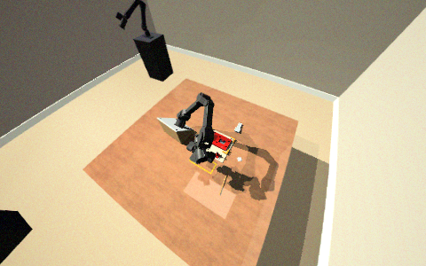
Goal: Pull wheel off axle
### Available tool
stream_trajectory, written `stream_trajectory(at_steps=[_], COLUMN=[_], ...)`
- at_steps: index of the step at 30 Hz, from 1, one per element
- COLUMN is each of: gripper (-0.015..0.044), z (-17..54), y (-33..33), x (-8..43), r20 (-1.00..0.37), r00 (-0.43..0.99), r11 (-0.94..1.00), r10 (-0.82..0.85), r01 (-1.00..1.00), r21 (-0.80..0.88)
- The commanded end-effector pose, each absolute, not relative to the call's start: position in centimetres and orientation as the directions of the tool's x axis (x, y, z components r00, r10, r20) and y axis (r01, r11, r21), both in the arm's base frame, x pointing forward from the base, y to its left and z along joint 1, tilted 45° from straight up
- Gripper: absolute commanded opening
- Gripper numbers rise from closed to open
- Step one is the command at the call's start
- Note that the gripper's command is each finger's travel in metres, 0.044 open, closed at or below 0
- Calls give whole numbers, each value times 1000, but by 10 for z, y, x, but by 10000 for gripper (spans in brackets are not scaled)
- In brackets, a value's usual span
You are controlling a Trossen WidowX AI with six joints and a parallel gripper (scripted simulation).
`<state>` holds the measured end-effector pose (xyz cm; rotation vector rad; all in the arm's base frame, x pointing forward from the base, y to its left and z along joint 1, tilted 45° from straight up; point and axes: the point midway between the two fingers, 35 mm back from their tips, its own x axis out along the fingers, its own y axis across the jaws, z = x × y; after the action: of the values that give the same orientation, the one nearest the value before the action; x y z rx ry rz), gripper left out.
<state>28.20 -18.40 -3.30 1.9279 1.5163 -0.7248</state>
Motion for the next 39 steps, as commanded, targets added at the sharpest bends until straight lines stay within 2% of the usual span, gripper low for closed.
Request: stream_trajectory(at_steps=[1,26,37,39], gripper=[0,0,289,300], z=[-43,-107,-103,-96], y=[-173,-111,-116,-124], x=[282,300,300,299], r20=[-714,-711,-715,-716], r00=[196,198,196,196], r11=[-182,-182,-177,-178], r10=[672,674,671,671], r01=[978,978,979,979], r21=[98,99,102,101])
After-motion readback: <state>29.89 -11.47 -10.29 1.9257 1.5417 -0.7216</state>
